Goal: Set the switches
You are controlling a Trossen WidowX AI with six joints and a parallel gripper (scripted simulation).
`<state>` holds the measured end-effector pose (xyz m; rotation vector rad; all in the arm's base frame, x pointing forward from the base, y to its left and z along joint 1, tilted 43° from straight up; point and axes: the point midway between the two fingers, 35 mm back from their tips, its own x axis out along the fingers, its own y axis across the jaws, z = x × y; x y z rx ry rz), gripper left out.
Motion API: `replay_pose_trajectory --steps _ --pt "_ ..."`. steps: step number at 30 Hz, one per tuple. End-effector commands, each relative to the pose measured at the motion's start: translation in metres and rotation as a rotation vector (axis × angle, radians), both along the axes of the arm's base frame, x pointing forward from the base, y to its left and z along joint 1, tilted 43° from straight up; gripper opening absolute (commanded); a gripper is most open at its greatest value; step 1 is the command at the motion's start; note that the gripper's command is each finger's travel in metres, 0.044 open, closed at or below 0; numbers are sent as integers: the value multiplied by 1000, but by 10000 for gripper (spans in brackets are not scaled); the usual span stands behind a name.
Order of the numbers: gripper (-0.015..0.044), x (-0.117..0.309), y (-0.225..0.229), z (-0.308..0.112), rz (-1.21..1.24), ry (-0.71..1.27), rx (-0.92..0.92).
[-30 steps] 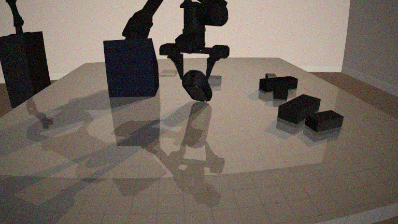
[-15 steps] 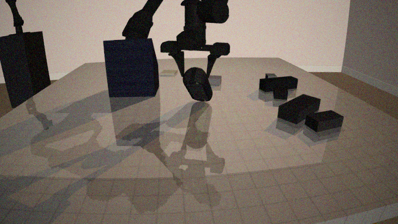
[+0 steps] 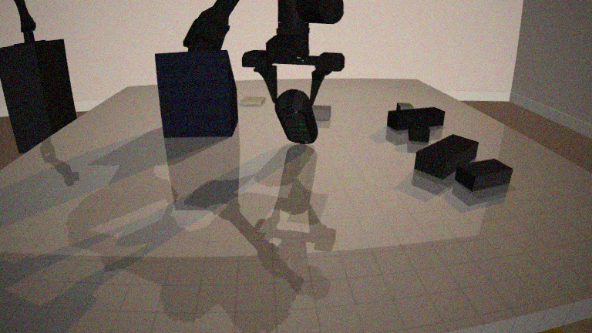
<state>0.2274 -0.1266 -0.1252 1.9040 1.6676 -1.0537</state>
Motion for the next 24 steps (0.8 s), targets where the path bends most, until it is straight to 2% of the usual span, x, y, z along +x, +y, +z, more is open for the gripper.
replay_pose_trajectory --steps 1,24 --pt "335 2 2 6 -9 -4 7" --pt "335 6 9 22 -9 -4 9"
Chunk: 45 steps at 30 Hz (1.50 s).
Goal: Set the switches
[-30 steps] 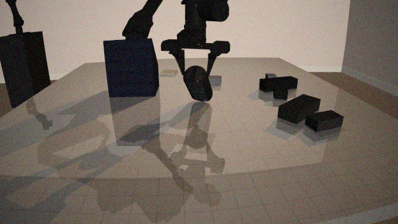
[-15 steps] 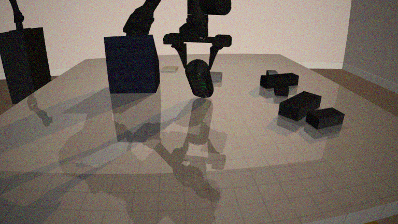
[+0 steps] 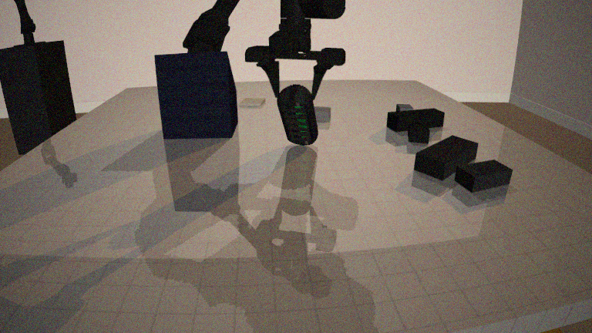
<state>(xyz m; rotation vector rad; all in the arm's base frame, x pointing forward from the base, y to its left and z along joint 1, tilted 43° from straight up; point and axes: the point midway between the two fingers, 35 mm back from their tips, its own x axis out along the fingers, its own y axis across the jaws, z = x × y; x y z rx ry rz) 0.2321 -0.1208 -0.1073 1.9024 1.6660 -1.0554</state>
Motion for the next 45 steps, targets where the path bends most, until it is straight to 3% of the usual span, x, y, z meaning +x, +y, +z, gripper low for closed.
replay_pose_trajectory --steps 1,45 --pt "335 2 4 5 -9 -4 11" --pt "338 12 23 34 -9 -4 13"
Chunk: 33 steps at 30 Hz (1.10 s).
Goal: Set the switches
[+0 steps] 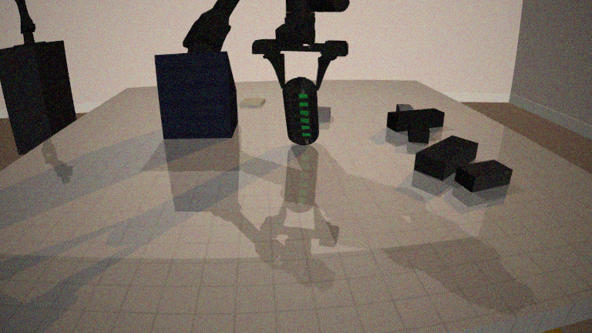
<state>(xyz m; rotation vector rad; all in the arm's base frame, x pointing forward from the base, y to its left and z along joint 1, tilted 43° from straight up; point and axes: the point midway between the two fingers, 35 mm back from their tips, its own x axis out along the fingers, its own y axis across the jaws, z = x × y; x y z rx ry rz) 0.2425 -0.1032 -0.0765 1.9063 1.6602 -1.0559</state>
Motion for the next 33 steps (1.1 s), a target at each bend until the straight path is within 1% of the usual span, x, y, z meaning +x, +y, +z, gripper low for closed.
replay_pose_trajectory --steps 1,33 --pt "338 2 6 3 -5 -2 15" --pt "338 10 27 24 -5 -2 17"
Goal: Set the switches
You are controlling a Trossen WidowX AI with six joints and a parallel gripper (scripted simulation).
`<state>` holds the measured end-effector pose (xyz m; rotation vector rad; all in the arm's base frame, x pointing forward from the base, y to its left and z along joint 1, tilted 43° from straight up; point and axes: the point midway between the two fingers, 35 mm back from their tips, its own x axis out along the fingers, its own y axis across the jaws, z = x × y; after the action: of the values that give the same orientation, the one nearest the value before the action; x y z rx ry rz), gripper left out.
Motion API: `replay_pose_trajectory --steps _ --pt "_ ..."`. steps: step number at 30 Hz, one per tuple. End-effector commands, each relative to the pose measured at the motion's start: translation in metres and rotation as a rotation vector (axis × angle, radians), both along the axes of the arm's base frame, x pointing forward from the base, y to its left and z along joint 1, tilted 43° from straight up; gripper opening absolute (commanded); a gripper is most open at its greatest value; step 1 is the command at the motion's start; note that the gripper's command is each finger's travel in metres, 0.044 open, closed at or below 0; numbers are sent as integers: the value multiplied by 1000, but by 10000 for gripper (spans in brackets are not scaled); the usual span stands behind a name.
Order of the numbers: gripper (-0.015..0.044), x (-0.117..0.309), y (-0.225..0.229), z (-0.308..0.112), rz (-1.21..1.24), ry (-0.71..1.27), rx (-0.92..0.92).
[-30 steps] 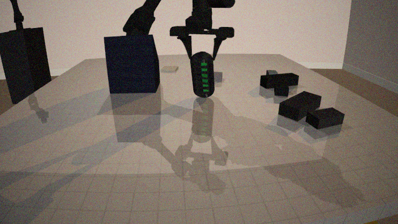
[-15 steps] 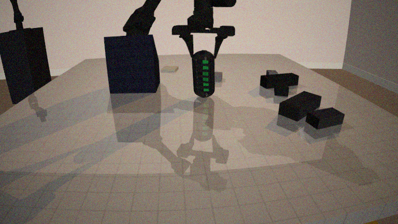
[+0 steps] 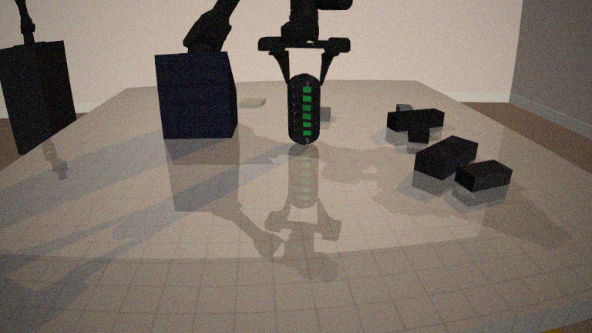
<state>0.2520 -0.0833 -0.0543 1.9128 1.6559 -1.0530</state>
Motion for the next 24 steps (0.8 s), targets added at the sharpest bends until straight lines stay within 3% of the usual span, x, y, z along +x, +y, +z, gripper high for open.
replay_pose_trajectory --steps 1,24 --pt "338 1 8 2 0 1 16" --pt "338 6 22 13 0 1 17"
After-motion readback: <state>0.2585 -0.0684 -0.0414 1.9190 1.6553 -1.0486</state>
